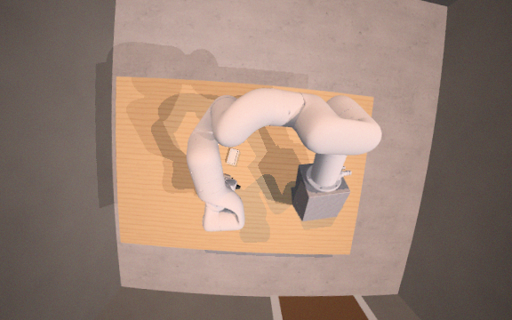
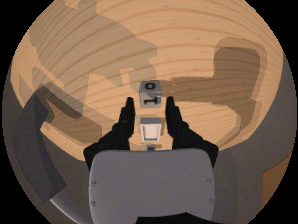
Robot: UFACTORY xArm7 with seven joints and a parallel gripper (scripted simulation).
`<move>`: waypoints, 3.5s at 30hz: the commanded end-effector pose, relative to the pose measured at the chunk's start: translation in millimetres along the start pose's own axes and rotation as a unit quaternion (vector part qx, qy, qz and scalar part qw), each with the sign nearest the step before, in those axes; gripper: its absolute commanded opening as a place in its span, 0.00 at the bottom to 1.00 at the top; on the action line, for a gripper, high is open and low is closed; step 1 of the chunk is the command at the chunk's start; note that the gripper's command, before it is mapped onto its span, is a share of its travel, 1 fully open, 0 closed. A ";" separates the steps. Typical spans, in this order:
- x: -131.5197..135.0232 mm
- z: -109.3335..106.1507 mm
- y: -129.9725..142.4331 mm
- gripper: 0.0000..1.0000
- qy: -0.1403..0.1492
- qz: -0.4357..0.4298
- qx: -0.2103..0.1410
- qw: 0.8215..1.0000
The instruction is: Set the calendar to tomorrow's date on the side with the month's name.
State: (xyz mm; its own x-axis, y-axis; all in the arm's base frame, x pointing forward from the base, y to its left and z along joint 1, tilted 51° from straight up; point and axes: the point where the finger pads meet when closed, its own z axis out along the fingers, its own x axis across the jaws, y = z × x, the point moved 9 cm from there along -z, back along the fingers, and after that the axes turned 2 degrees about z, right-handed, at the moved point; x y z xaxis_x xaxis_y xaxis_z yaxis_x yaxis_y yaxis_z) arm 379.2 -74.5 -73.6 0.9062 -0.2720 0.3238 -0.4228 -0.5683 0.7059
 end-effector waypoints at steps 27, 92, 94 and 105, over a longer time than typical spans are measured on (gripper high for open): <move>0.4 -1.5 -1.0 0.47 0.001 0.000 0.002 1.000; 1.0 5.5 -2.4 0.47 0.001 0.000 0.002 1.000; 1.0 8.6 -2.4 0.47 0.001 0.000 0.002 1.000; 1.0 23.2 -2.5 0.47 0.001 0.000 0.002 1.000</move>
State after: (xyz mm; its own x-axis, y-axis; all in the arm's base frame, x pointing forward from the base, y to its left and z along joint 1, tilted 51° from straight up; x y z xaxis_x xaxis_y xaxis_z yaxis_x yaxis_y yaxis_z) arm 380.0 -90.0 -87.3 0.9062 -0.2721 0.3236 -0.4227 -0.5681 0.7061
